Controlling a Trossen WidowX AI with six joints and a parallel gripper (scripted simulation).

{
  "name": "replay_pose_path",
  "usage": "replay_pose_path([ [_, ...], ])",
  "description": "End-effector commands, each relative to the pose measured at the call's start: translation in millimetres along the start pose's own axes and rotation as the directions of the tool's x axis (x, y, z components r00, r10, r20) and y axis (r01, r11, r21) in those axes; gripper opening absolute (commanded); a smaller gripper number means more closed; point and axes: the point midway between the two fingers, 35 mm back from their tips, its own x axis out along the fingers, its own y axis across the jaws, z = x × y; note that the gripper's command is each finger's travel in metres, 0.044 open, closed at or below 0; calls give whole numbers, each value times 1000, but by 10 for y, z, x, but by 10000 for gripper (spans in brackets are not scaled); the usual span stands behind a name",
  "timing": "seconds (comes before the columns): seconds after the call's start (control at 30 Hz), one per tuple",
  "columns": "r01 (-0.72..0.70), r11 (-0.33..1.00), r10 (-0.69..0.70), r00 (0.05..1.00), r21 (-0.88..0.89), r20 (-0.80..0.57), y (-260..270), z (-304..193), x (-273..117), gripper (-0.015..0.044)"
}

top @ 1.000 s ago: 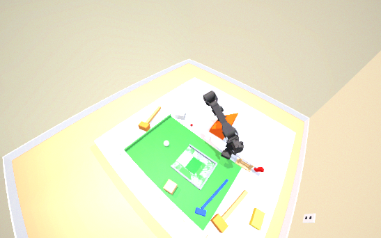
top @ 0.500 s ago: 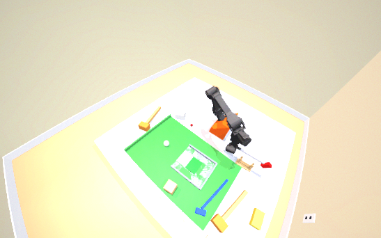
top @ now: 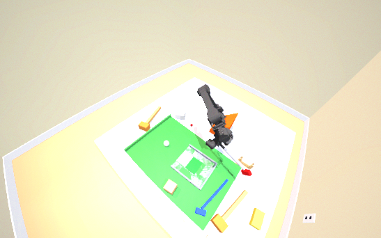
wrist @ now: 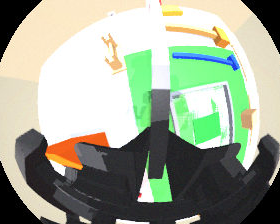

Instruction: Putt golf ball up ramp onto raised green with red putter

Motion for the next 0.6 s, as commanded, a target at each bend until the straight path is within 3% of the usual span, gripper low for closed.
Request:
replay_pose_path([
  [0.0, 19, 995, -20, 1000, 101, 9, -210, -230, -124, 0],
  [0.57, 109, 838, -79, 994, 534, -79, -827, -1730, -568, 0],
])
